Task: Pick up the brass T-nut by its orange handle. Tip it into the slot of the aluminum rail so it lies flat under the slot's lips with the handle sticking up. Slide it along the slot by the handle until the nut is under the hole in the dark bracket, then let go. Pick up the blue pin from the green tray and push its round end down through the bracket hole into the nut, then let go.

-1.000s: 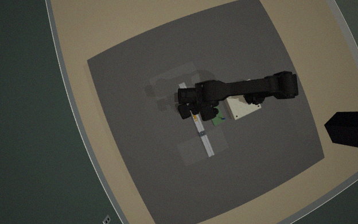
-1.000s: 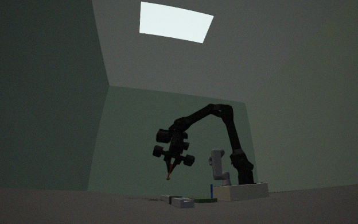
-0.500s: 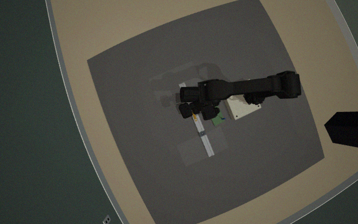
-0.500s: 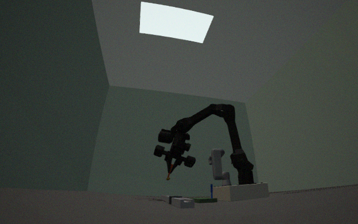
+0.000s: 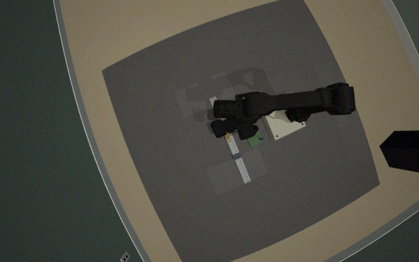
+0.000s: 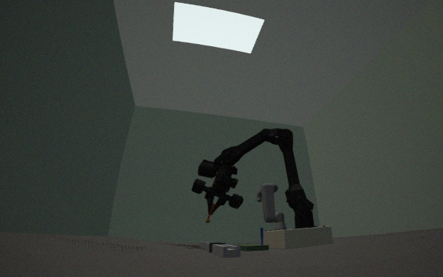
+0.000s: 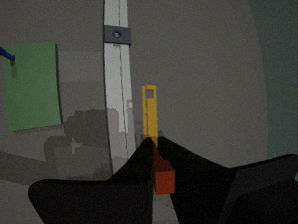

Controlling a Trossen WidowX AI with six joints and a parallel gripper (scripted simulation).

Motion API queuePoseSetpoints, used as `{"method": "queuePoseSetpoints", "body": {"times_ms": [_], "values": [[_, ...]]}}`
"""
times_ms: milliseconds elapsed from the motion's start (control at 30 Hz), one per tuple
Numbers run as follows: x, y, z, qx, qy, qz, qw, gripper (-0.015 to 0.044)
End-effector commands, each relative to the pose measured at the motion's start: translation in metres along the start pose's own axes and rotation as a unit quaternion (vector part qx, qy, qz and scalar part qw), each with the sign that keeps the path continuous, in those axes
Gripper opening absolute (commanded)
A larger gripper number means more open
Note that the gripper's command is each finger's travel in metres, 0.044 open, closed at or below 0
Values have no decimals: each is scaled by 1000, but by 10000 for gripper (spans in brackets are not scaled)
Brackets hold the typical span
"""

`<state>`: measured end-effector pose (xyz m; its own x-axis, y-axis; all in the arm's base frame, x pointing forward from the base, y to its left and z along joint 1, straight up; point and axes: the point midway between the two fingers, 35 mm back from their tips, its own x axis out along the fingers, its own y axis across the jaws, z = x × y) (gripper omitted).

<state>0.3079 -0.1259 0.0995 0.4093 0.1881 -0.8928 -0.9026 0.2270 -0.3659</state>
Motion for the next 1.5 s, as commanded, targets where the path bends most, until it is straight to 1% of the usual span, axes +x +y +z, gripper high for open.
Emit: {"method": "queuePoseSetpoints", "body": {"times_ms": [0,1467], "values": [[-2,0,1,-6,-1,-9,1000,-150],[-2,10,1,-27,-1,-79,997,-150]]}}
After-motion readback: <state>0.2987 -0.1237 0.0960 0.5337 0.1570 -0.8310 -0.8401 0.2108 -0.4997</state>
